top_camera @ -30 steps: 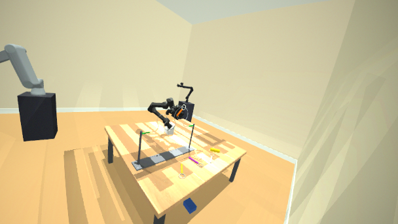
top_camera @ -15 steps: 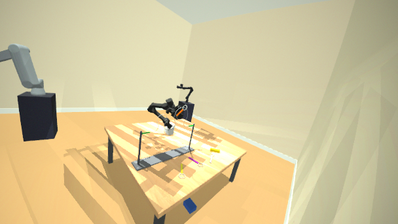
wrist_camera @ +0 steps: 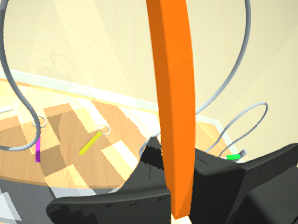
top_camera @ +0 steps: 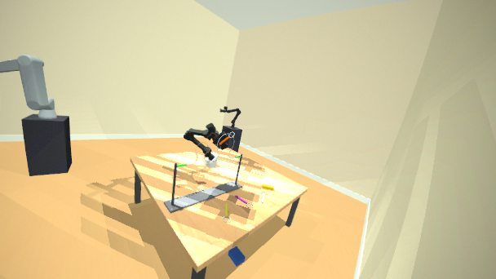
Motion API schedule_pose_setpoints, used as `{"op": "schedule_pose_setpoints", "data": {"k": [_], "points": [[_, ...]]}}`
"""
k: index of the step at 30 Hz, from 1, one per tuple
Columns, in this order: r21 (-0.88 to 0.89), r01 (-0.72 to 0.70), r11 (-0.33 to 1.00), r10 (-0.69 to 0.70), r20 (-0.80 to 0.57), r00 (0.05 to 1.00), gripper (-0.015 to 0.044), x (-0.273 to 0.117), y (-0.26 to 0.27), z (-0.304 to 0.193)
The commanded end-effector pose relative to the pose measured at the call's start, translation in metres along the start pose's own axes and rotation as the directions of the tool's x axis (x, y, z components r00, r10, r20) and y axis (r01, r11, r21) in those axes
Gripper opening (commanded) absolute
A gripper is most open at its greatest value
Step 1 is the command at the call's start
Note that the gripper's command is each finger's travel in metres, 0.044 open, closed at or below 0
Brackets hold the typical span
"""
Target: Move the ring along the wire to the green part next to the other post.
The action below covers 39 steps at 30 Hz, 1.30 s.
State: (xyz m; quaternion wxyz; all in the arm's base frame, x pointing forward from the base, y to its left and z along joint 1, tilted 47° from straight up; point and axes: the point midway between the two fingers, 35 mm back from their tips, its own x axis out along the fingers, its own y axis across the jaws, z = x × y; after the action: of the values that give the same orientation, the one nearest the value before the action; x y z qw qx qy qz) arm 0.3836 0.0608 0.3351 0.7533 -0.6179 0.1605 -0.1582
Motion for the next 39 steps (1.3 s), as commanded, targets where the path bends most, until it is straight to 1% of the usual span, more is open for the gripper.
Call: {"op": "schedule_pose_setpoints", "data": {"k": [1,5,7,23,39], "points": [[-0.039,0.022,0.999,-0.022,0.014,1.0,-0.015,0.002,-0.001,-0.001],[-0.076,0.048,0.996,-0.042,0.083,0.996,-0.015,0.009,-0.002,0.0],[-0.096,0.06,0.994,-0.051,0.095,0.994,-0.015,0.011,-0.003,0.0],[-0.261,0.158,0.952,-0.126,0.136,0.983,-0.015,0.011,-0.011,0.001],[-0.415,0.253,0.874,-0.191,0.185,0.964,-0.015,0.01,-0.018,0.004]]}}
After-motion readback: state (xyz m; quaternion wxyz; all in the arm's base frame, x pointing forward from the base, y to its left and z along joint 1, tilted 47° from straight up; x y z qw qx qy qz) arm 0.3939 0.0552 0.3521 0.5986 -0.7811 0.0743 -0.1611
